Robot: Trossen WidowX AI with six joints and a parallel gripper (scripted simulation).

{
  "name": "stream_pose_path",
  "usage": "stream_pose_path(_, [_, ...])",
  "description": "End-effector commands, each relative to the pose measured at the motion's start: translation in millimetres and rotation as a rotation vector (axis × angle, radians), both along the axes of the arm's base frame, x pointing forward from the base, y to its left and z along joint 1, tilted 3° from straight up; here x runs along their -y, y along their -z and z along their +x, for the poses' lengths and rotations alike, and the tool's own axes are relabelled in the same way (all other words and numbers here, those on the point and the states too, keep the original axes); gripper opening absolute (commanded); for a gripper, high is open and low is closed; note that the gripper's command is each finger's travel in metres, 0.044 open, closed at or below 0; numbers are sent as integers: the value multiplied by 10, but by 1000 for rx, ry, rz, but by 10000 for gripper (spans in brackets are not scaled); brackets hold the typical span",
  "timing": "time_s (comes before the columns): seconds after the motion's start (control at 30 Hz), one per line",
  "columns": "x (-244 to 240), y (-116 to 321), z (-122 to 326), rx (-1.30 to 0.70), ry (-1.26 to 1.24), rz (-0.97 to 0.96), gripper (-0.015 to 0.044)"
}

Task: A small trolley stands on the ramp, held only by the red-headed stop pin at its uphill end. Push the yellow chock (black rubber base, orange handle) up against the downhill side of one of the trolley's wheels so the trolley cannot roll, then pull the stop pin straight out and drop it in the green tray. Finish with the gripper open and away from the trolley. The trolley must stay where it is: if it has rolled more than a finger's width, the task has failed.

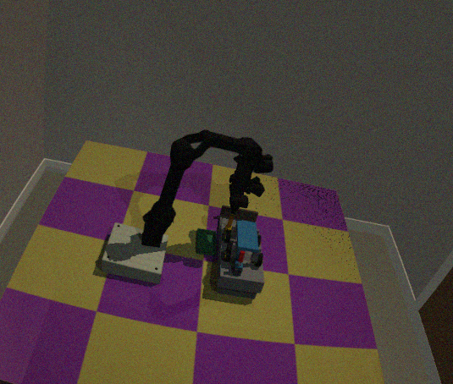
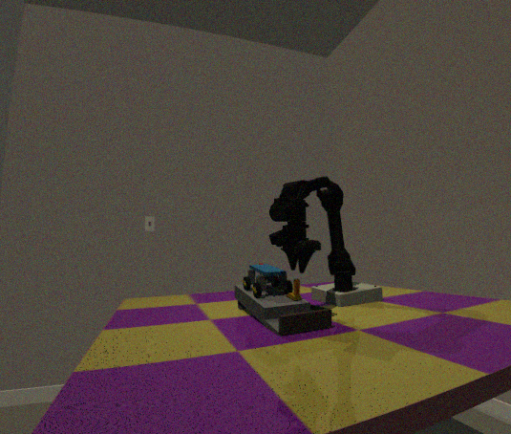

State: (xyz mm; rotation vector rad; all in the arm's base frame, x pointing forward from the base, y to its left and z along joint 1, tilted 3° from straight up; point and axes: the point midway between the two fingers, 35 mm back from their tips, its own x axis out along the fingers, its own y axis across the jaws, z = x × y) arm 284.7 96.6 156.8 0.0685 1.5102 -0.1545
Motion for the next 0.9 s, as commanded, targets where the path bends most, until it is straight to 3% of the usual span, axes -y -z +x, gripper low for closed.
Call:
stream_pose_path(0.0, [57, -14, 17, 13, 19, -2, 242])
stream_pose_path(0.07, [213, -91, 60, 52, 73, -8, 190])
stream_pose_path(0.3, [455, -145, 119, 56, -62, -42, 190])
stream_pose_path(0.87, [1188, -241, 185, -33, -669, -159, 190])
